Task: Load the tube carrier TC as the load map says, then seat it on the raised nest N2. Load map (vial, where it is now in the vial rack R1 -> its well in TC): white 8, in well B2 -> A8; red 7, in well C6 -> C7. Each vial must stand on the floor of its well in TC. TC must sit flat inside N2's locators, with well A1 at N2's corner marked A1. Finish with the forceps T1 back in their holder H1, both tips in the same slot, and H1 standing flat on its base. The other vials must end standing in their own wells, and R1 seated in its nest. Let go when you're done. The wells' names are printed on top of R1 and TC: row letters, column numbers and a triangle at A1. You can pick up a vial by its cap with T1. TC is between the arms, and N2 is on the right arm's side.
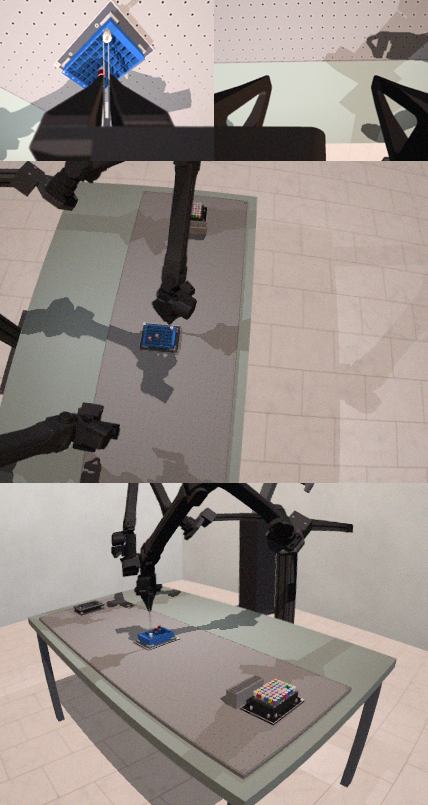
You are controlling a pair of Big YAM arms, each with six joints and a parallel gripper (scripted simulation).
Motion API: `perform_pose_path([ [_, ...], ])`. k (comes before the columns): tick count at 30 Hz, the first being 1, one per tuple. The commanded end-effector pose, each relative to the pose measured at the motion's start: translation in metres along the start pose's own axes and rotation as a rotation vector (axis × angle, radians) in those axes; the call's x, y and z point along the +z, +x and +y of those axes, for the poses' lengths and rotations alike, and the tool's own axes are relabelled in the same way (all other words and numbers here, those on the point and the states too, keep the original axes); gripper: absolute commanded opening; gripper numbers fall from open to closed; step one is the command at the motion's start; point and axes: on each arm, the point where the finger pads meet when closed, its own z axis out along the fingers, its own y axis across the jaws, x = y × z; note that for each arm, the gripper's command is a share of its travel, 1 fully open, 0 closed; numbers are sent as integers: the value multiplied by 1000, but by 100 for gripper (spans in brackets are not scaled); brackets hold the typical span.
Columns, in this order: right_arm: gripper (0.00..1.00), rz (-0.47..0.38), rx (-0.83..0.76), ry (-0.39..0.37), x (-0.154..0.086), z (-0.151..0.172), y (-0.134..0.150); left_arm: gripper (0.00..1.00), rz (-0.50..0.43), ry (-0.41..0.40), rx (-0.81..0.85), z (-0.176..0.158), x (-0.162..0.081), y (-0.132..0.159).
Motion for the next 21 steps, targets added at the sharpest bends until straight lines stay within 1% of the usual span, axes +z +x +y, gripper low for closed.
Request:
perform_pose_path([
  [1, 100, -5, -14, -1, -2, -1, -5, 7, -10, 7, -54, 2, -3, -18],
  [4, 100, -5, -14, -1, -2, -1, -5, 7, -8, 9, -53, 5, -3, -21],
  [5, 100, -5, -14, -1, -2, -1, -5, 7, -7, 10, -34, 8, -3, -24],
  [19, 100, -5, -14, -1, -2, -1, -5, 7, -7, 14, -32, 47, -6, -64],
  [21, 100, -5, -14, -1, -2, -1, -5, 7, -7, 14, -32, 47, -6, -64],
])
